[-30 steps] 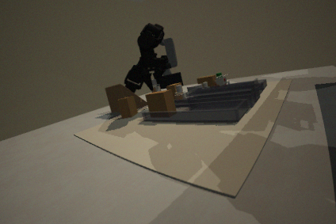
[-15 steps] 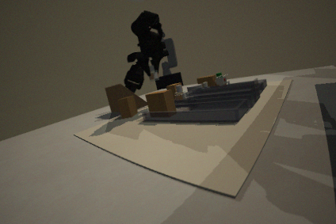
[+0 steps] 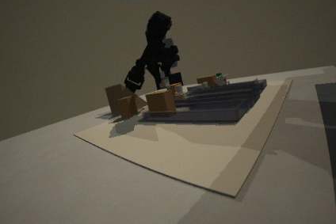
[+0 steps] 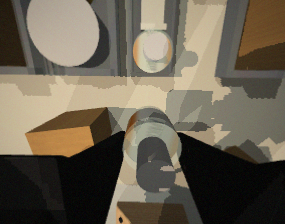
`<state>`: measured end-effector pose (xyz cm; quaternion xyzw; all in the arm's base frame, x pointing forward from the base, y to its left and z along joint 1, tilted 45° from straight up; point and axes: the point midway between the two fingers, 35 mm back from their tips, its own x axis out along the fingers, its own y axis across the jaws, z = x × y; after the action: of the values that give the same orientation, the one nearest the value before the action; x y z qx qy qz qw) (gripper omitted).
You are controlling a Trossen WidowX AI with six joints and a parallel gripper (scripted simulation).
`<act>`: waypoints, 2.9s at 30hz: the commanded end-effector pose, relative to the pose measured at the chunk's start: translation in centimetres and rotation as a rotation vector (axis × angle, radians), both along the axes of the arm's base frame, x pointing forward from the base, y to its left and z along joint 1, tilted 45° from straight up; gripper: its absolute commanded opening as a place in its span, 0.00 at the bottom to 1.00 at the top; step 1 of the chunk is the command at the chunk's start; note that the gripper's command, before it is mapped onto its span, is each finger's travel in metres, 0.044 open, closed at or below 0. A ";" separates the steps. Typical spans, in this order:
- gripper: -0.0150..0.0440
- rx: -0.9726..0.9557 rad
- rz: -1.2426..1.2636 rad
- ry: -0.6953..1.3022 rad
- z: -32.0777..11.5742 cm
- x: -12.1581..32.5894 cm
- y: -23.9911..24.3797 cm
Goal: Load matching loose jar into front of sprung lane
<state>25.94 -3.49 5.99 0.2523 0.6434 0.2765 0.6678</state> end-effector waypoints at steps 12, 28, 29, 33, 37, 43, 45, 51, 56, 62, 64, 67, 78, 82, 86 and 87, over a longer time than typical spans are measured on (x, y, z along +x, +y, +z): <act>0.25 0.009 0.008 -0.012 -2.5 2.4 2.2; 0.25 0.010 0.008 -0.012 -2.9 2.8 2.6; 0.25 0.010 0.008 -0.012 -2.9 2.9 2.6; 0.25 0.010 0.008 -0.013 -2.9 3.1 2.6; 0.25 0.010 0.008 -0.013 -2.9 3.3 2.6; 0.25 0.010 0.008 -0.013 -2.9 3.5 2.6; 0.25 0.010 0.008 -0.013 -2.9 3.6 2.6; 0.25 0.010 0.008 -0.013 -2.9 3.9 2.6; 0.25 0.010 0.008 -0.013 -2.9 4.2 2.7; 0.25 0.009 0.008 -0.014 -2.8 4.4 2.7; 0.25 0.009 0.008 -0.014 -2.8 4.5 2.7; 0.25 0.009 0.008 -0.014 -2.8 4.7 2.7; 0.25 0.010 0.008 -0.014 -2.8 5.2 2.7; 0.25 0.010 0.008 -0.014 -2.8 5.4 2.7; 0.25 0.010 0.008 -0.014 -2.7 5.6 2.7; 0.25 0.010 0.008 -0.014 -2.7 5.6 2.7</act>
<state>30.72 -0.70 2.99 0.2509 0.6472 0.2827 0.6620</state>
